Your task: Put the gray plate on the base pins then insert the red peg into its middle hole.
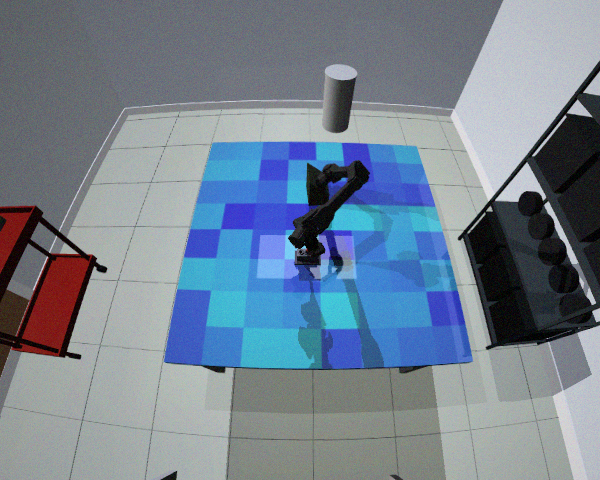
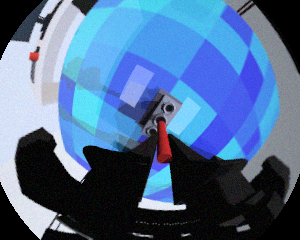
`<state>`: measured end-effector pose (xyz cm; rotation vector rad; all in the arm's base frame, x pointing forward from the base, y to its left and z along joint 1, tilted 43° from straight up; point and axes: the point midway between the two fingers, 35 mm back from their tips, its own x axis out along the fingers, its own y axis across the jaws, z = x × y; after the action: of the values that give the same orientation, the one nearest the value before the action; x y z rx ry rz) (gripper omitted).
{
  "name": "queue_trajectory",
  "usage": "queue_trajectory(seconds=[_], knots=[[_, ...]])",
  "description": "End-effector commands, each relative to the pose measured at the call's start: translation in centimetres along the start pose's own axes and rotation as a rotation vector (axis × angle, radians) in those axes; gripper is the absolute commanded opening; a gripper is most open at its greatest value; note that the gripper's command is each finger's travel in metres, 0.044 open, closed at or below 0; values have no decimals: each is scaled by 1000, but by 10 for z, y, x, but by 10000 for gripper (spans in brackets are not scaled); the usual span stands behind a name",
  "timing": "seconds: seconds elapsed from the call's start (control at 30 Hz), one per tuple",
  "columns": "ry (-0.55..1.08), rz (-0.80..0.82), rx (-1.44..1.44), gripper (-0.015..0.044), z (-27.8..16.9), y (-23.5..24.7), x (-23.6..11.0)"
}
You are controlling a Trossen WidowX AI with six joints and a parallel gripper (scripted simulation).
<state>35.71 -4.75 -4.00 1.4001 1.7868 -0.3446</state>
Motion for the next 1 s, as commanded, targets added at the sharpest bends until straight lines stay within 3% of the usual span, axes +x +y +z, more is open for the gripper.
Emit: queue_trajectory(seconds=[0.0,0.97], knots=[[-8,3,-8,0,3,2,-3],[-8,3,-8,0,3,2,-2]])
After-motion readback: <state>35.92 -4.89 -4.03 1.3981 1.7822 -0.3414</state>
